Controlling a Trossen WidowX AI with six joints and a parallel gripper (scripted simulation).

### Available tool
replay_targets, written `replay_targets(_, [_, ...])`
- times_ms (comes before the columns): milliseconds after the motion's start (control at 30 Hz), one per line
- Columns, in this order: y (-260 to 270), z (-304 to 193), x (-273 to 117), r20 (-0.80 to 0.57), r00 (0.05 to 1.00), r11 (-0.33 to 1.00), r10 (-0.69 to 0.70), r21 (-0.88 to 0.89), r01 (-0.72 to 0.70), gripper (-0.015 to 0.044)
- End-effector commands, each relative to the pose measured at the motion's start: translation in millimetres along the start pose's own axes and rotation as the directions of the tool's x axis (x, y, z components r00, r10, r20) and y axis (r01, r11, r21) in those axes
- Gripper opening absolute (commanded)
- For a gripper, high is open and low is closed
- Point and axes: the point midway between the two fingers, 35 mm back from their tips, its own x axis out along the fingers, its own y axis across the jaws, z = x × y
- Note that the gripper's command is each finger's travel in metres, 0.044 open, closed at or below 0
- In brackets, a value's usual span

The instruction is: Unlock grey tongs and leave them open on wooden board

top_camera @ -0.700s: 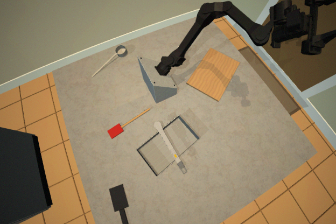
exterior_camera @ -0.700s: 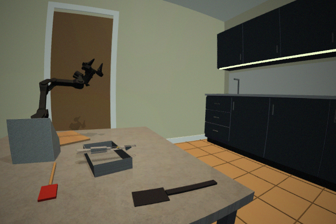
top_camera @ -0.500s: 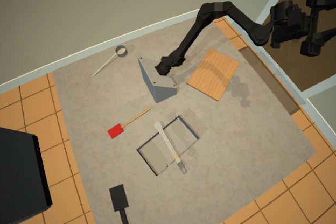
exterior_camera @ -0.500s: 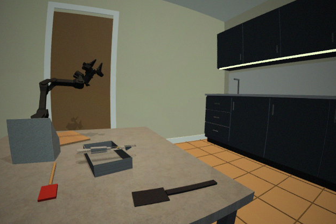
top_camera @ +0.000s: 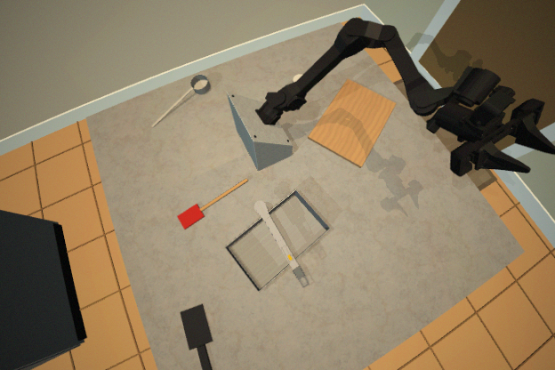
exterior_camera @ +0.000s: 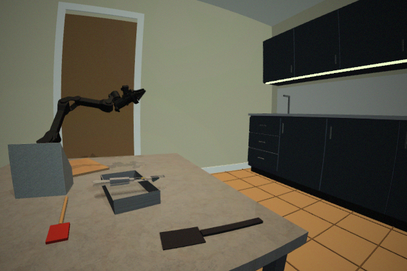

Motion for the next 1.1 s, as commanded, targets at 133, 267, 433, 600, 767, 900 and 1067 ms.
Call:
replay_targets(133, [-119,-63,14,-0.228,0.937,0.867,-0.264,-0.482,0.127,0.026])
replay_targets(267, [-186,-89,7,-0.336,0.845,0.731,-0.416,-0.677,0.09,0.026])
replay_targets(433, [-264,-113,-16,-0.445,0.68,0.588,-0.583,-0.808,-0.025,0.026])
replay_targets(600, [-341,-129,-57,-0.53,0.447,0.486,-0.721,-0.846,-0.22,0.026])
replay_targets(767, [-406,-137,-113,-0.589,0.166,0.485,-0.791,-0.768,-0.419,0.026])
replay_targets(900, [-444,-138,-162,-0.62,-0.063,0.551,-0.782,-0.642,-0.533,0.026])
replay_targets(1067, [-468,-137,-208,-0.64,-0.254,0.646,-0.725,-0.504,-0.574,0.026])
